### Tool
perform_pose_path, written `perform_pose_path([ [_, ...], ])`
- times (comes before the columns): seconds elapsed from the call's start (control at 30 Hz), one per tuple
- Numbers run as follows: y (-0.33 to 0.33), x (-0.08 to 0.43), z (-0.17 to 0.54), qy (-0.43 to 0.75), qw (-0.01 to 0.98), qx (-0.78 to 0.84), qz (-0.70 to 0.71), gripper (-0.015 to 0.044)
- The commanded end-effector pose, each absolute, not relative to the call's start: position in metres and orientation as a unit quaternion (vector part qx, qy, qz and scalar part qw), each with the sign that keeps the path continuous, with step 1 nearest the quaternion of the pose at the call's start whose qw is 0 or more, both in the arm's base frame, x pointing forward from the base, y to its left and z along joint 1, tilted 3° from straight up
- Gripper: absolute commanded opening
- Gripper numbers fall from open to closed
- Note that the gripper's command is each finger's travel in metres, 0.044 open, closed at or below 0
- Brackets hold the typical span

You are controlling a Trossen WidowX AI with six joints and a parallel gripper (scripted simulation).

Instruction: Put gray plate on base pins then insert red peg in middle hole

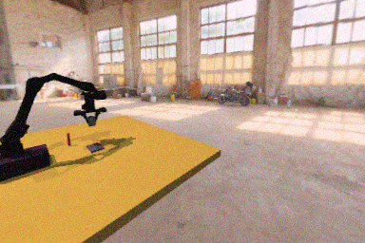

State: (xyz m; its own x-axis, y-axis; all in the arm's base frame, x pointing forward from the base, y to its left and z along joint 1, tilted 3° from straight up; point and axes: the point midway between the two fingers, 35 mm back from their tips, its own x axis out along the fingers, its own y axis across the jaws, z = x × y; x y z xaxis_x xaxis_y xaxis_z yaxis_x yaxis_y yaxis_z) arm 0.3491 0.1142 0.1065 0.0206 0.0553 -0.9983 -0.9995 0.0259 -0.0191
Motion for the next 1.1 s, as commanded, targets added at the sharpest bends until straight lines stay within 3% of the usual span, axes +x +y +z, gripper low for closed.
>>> perform_pose_path([
  [0.0, 0.103, 0.352, 0.099, 0.482, 0.521, -0.488, 0.508, 0.0],
  [1.07, 0.013, 0.352, 0.045, 0.453, 0.489, -0.52, 0.535, 0.0],
])
